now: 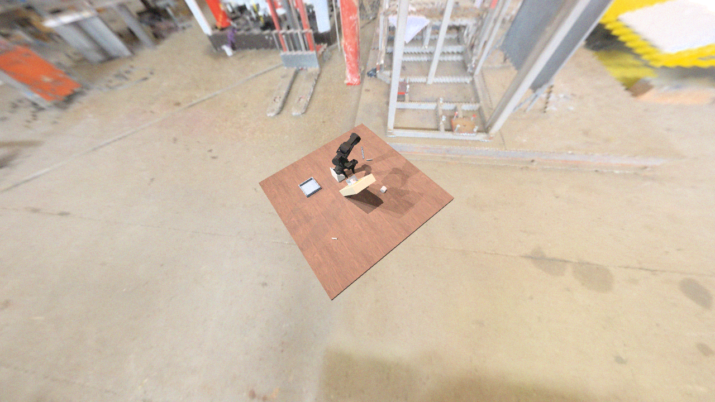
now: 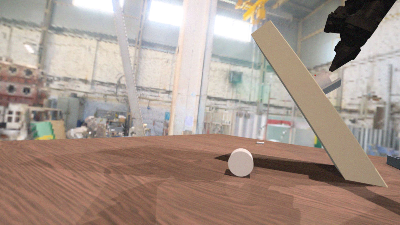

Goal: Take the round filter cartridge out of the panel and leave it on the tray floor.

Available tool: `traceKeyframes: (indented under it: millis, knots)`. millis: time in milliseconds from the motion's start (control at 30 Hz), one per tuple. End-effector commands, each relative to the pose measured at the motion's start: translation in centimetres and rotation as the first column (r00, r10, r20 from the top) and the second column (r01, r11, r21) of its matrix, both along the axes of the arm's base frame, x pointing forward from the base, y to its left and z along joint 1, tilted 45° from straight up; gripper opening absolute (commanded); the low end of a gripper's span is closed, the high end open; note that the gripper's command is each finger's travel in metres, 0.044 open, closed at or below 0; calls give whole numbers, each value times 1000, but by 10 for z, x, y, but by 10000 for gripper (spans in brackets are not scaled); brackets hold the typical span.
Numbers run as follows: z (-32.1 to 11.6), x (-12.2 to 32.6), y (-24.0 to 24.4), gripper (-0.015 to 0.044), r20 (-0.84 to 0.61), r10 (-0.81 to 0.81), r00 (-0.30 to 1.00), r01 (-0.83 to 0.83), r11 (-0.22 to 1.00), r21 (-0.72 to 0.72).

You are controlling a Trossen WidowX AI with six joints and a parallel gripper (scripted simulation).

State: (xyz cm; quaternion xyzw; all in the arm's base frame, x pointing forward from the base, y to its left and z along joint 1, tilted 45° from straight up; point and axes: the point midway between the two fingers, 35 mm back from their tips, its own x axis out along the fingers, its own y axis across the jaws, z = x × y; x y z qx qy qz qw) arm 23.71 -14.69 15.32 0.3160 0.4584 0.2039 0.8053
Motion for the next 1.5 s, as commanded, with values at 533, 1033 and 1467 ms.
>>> traceKeyframes:
  millis: [533, 1033, 1467]
  knots:
    - [-21, 15, 22, 305, -15, 0, 1000, 0, 1000, 7]
    - [-26, 19, 27, 232, -12, 2, 1000, -2, 1000, 1]
    - [-23, 22, 24, 28, -12, 2, 1000, -2, 1000, 1]
